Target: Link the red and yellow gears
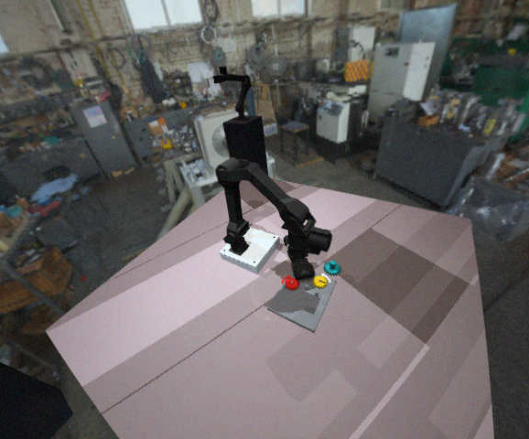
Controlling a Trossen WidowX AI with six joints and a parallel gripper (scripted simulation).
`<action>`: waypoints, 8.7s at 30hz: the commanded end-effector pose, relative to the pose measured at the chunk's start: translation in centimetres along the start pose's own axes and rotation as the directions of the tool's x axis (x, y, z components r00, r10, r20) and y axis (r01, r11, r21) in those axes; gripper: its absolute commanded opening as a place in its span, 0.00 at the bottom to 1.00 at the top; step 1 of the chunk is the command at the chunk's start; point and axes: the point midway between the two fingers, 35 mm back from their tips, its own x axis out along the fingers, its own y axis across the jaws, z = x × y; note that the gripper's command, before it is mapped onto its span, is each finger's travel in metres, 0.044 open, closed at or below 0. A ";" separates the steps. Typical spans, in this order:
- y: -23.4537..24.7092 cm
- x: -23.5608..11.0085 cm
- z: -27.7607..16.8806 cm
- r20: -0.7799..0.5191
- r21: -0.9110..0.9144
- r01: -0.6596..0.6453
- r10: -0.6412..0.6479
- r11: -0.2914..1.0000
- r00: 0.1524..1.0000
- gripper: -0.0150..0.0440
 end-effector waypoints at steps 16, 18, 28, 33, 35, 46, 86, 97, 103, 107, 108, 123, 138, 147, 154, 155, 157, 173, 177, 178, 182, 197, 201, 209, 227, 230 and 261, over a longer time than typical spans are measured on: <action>0.0 0.3 0.0 -0.001 -0.319 0.003 -0.003 0.948 1.000 0.25; -0.1 0.3 0.0 -0.001 -0.368 0.003 -0.003 0.930 1.000 0.25; -0.2 0.6 0.1 -0.001 -0.393 0.003 -0.003 0.920 1.000 0.25; -0.1 0.7 0.1 -0.001 -0.284 0.003 -0.003 0.959 1.000 0.25; 0.0 0.8 0.1 -0.001 -0.233 0.003 -0.003 0.972 1.000 0.25; 0.0 0.3 0.1 -0.001 -0.206 0.003 -0.003 0.979 1.000 0.49; 17.0 -3.3 6.1 0.004 0.926 -0.008 0.010 0.377 1.000 1.00; 17.0 -3.1 6.1 0.004 0.926 -0.008 0.010 0.377 1.000 1.00; 17.0 -1.1 6.1 0.004 0.926 -0.008 0.010 0.377 1.000 1.00; 17.0 -0.9 6.1 0.004 0.926 -0.008 0.010 0.377 1.000 1.00; 17.0 -0.8 6.2 0.004 0.926 -0.008 0.010 0.377 1.000 1.00; 17.0 1.6 6.2 0.004 0.926 -0.008 0.010 0.377 1.000 1.00; 17.0 1.7 6.2 0.004 0.926 -0.008 0.010 0.377 1.000 0.51; 17.0 1.7 6.2 0.004 0.926 -0.008 0.010 0.377 1.000 0.31; 16.7 1.1 7.2 0.051 0.933 -0.054 0.018 0.357 0.999 0.25; 16.6 0.9 7.5 0.064 0.934 -0.067 0.021 0.351 0.998 0.25; 16.4 0.5 7.9 0.083 0.936 -0.085 0.023 0.343 0.996 0.25; 16.5 -3.1 8.0 0.061 0.934 -0.064 0.020 0.352 0.998 0.25; 16.6 -4.0 8.0 0.056 0.933 -0.059 0.019 0.355 0.998 0.25; 16.6 -4.2 8.0 0.054 0.933 -0.057 0.019 0.356 0.998 0.25; 16.6 -5.2 7.9 0.049 0.932 -0.052 0.018 0.358 0.999 0.25; 16.8 -8.8 7.2 0.028 0.930 -0.031 0.014 0.367 1.000 0.25; 16.8 -9.7 6.9 0.022 0.929 -0.025 0.013 0.370 1.000 0.25; 16.9 -11.6 6.3 0.011 0.927 -0.014 0.011 0.375 1.000 0.25; 14.7 -11.7 6.2 0.001 0.930 -0.005 0.009 0.368 1.000 0.25; 14.1 -11.4 6.3 0.002 0.930 -0.005 0.008 0.369 1.000 0.25; 7.1 -8.3 6.4 0.004 0.928 -0.004 0.002 0.372 1.000 0.25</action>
